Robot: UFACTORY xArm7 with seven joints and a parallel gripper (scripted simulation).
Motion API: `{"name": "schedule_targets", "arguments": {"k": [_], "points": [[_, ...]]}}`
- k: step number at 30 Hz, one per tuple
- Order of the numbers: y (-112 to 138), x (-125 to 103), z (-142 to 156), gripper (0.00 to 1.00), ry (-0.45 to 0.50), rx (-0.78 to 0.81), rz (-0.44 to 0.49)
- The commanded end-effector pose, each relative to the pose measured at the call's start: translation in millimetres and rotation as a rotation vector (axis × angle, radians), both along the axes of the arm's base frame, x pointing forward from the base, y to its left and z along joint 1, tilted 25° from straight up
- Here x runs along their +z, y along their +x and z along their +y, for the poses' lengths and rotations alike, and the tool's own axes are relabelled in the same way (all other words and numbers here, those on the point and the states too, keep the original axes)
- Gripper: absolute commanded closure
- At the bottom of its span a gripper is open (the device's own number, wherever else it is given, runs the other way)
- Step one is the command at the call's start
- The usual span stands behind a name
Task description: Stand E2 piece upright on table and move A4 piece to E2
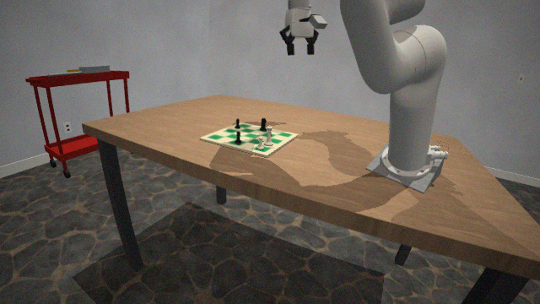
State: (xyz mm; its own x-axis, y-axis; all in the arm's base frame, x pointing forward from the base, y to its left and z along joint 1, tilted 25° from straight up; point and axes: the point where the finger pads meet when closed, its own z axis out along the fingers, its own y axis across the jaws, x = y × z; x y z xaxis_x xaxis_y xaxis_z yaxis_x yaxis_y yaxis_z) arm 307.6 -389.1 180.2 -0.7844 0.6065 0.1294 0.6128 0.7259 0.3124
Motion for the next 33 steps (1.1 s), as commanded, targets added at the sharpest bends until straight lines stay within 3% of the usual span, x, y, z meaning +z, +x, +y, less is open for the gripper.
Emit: {"name": "schedule_targets", "arguments": {"k": [1,20,23,26,28,29,31,32,33], "points": [[0,2,-2,0.00,-0.004,-0.002,-0.002],[2,0,-1,0.00,0.006,-0.010,0.001],[15,-9,3,0.00,0.064,-0.052,0.017],[42,-30,14,0.00,0.194,-0.139,0.057],[42,-30,14,0.00,0.194,-0.139,0.057],[54,-39,20,0.00,0.254,-0.176,0.077],[54,-39,20,0.00,0.254,-0.176,0.077],[67,-49,27,0.00,0.322,-0.214,0.100],[67,-49,27,0.00,0.322,-0.214,0.100]]}}
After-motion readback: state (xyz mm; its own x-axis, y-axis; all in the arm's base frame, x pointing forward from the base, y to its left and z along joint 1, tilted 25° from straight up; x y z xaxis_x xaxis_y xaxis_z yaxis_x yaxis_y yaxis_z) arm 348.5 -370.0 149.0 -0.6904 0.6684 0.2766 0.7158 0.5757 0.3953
